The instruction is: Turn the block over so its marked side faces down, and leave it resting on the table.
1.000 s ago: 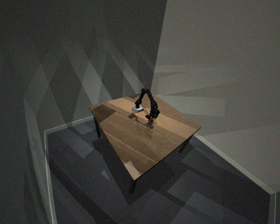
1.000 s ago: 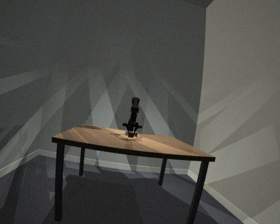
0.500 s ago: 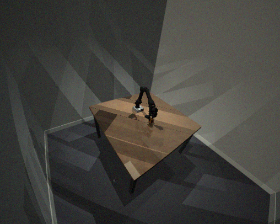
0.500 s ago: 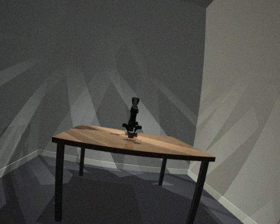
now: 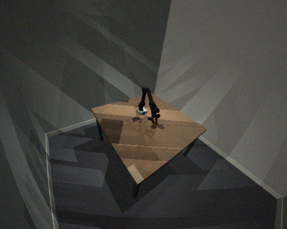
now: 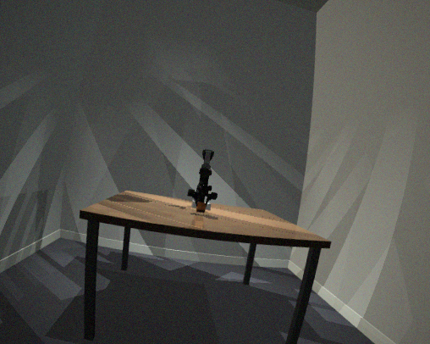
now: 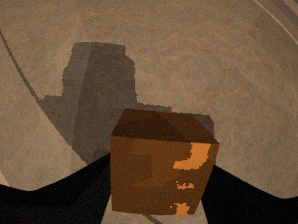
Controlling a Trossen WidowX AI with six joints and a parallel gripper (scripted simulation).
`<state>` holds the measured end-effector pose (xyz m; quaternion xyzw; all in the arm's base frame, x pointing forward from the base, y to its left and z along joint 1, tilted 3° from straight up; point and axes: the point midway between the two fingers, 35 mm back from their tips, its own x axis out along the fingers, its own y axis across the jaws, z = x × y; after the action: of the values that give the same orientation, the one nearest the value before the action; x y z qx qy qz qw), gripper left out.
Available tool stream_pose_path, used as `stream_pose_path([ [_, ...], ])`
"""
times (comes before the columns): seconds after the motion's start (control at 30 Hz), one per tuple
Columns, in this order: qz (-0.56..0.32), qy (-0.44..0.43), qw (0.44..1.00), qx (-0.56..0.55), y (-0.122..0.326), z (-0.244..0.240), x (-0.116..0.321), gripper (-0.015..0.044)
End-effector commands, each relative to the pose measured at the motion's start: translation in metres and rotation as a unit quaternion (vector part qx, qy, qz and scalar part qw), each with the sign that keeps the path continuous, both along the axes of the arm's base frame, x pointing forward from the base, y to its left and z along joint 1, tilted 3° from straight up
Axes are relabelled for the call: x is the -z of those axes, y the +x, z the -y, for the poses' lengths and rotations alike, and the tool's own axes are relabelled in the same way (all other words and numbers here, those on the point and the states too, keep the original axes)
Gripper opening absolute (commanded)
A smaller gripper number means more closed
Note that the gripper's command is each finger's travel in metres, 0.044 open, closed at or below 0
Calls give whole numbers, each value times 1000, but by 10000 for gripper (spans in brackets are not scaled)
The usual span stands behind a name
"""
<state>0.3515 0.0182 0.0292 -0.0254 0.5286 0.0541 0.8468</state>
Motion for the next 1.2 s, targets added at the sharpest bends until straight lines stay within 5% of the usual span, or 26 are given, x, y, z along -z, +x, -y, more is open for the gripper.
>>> stream_pose_path([
  [0.0,24,4,1000,0,1,0,-5,0],
  [1.17,239,30,971,4,6,-1,30,0],
])
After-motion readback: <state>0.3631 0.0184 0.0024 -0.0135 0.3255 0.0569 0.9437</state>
